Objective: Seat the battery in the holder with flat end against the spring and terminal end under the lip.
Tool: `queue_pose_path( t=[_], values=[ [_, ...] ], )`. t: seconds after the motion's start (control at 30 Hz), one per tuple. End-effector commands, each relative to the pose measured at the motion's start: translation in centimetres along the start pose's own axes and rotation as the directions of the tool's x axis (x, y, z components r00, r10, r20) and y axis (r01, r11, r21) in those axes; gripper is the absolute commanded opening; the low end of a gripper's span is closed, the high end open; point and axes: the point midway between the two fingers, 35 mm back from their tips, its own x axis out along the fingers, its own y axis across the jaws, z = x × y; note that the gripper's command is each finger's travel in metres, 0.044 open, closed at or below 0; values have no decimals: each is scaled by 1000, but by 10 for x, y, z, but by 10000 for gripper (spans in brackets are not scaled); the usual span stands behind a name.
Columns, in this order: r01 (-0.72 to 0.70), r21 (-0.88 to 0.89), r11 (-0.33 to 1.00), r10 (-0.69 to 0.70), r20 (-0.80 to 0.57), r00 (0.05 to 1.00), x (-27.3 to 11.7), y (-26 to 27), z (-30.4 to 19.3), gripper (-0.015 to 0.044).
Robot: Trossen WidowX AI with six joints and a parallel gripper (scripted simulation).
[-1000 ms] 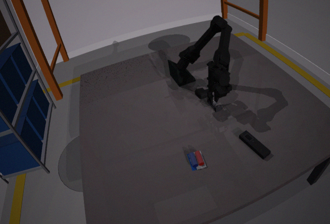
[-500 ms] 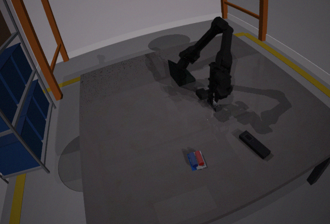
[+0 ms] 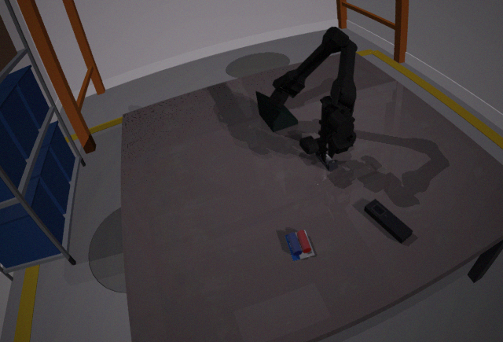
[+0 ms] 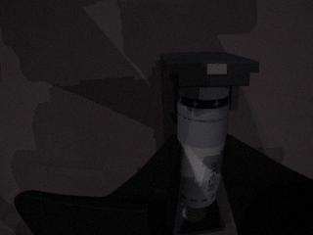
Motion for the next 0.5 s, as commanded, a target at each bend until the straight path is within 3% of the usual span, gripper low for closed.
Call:
queue_pose_path(
  t=[0.0,0.33,0.47],
  values=[
    [0,-1,1000,0,-3,1000,0,0,3,71],
    [0,-2,1000,0,-3,1000,0,0,5,71],
    [0,-2,1000,0,-3,1000,0,0,5,174]
  ],
)
